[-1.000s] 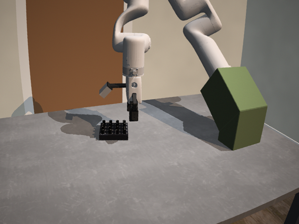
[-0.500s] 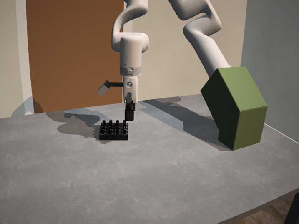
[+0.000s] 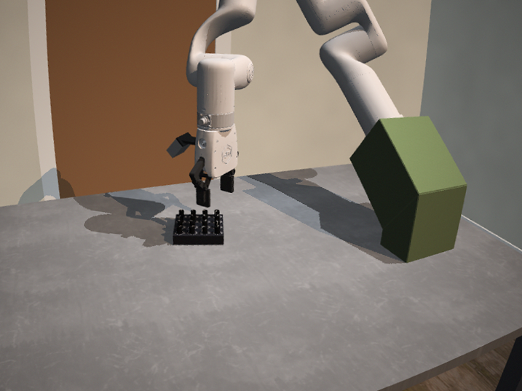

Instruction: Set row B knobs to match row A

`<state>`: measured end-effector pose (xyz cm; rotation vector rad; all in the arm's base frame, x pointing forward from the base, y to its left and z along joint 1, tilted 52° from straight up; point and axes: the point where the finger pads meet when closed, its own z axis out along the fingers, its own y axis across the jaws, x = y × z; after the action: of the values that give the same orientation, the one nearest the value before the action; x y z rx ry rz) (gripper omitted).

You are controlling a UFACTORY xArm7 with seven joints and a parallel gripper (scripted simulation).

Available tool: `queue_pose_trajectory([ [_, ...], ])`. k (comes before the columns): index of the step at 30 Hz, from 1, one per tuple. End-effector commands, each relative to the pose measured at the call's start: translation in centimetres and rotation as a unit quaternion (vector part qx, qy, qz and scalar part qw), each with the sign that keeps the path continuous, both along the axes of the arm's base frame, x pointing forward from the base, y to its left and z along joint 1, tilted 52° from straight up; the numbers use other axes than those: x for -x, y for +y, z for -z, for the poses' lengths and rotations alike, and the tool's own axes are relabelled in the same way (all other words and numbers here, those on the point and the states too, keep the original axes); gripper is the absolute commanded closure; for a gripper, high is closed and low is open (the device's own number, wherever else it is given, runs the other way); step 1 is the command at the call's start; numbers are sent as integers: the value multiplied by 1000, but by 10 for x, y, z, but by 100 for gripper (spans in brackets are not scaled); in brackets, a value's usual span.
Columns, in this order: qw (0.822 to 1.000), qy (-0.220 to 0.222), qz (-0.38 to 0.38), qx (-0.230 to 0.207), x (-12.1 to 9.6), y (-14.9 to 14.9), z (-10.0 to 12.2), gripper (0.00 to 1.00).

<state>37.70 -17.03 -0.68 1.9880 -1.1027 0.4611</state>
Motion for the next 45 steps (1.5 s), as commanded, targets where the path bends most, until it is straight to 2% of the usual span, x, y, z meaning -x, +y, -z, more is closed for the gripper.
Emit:
queue_pose_trajectory([
  [1, 997, -64, 44, 6, -8, 0, -4, 0],
  [8, 980, -158, 118, 13, -18, -3, -12, 0],
  [10, 980, -158, 118, 13, -18, -3, -12, 0],
  [11, 970, -195, 146, 16, -22, -4, -14, 0],
  [17, 943, -264, 200, 20, -30, -5, -20, 0],
  [25, 888, -364, 279, 26, -41, -8, -29, 0],
  [27, 888, -364, 279, 26, -41, -8, -29, 0],
  [30, 873, -387, 296, 27, -44, -8, -31, 0],
  [33, 871, -390, 298, 28, -44, -8, -32, 0],
  [34, 871, -390, 298, 28, -44, -8, -32, 81],
  [45, 871, -390, 298, 28, -44, -8, -32, 81],
])
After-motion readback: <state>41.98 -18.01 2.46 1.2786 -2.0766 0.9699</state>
